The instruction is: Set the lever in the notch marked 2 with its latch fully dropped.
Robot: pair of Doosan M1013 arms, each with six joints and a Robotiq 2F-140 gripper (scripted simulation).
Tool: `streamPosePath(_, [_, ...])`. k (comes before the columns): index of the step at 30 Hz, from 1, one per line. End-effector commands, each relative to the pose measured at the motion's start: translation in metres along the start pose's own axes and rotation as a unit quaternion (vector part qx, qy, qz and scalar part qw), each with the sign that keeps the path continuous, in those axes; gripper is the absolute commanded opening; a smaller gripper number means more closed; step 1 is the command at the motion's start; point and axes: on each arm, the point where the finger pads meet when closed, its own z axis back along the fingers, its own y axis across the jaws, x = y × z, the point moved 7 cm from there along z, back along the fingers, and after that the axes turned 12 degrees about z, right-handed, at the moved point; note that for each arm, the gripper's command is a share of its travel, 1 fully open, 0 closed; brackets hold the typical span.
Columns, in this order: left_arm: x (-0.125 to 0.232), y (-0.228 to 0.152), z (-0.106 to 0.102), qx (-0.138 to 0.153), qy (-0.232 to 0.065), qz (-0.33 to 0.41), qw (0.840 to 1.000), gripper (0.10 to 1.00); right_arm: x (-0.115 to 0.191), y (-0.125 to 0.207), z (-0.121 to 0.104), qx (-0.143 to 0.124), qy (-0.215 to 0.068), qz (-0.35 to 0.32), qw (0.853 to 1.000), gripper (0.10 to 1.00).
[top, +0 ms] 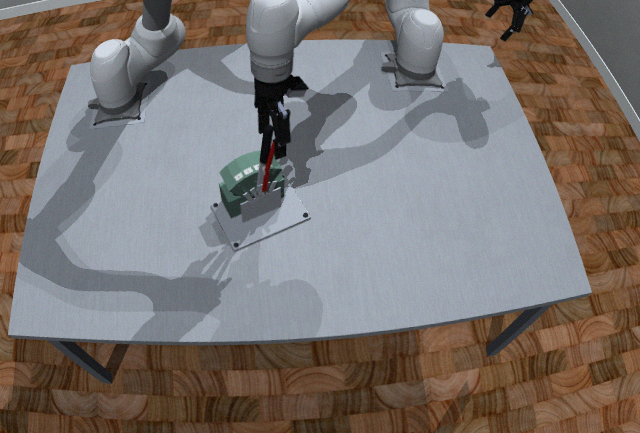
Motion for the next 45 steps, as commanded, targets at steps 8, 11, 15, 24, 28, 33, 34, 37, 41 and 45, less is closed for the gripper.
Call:
streamPosePath(8, [0.000, 0.000, 0.001, 0.000, 0.001, 0.000, 1.000, 1.000, 0.000, 0.000, 0.001, 0.001, 0.000, 0.000, 1.000, 0.609])
streamPosePath(11, [0.000, 0.000, 0.001, 0.000, 0.001, 0.000, 1.000, 1.000, 0.000, 0.000, 0.001, 0.001, 0.000, 0.000, 1.000, 0.609])
streamPosePath(15, [0.000, 0.000, 0.001, 0.000, 0.001, 0.000, 1.000, 1.000, 0.000, 0.000, 0.001, 0.001, 0.000, 0.000, 1.000, 0.609])
streamPosePath(24, [0.000, 0.000, 0.001, 0.000, 0.001, 0.000, 1.000, 1.000, 0.000, 0.000, 0.002, 0.001, 0.000, 0.000, 1.000, 0.609])
streamPosePath(28, [0.000, 0.000, 0.001, 0.000, 0.001, 0.000, 1.000, 1.000, 0.000, 0.000, 0.005, 0.001, 0.000, 0.000, 1.000, 0.609])
streamPosePath(33, [0.000, 0.000, 0.001, 0.000, 0.001, 0.000, 1.000, 1.000, 0.000, 0.000, 0.014, 0.001, 0.000, 0.000, 1.000, 0.609])
streamPosePath(34, [0.000, 0.000, 0.001, 0.000, 0.001, 0.000, 1.000, 1.000, 0.000, 0.000, 0.017, 0.001, 0.000, 0.000, 1.000, 0.609])
streamPosePath(37, [0.000, 0.000, 0.001, 0.000, 0.001, 0.000, 1.000, 1.000, 0.000, 0.000, 0.019, 0.001, 0.000, 0.000, 1.000, 0.609])
streamPosePath(41, [0.000, 0.000, 0.001, 0.000, 0.001, 0.000, 1.000, 1.000, 0.000, 0.000, 0.030, 0.001, 0.000, 0.000, 1.000, 0.609])
streamPosePath(45, [0.000, 0.000, 0.001, 0.000, 0.001, 0.000, 1.000, 1.000, 0.000, 0.000, 0.042, 0.001, 0.000, 0.000, 1.000, 0.609])
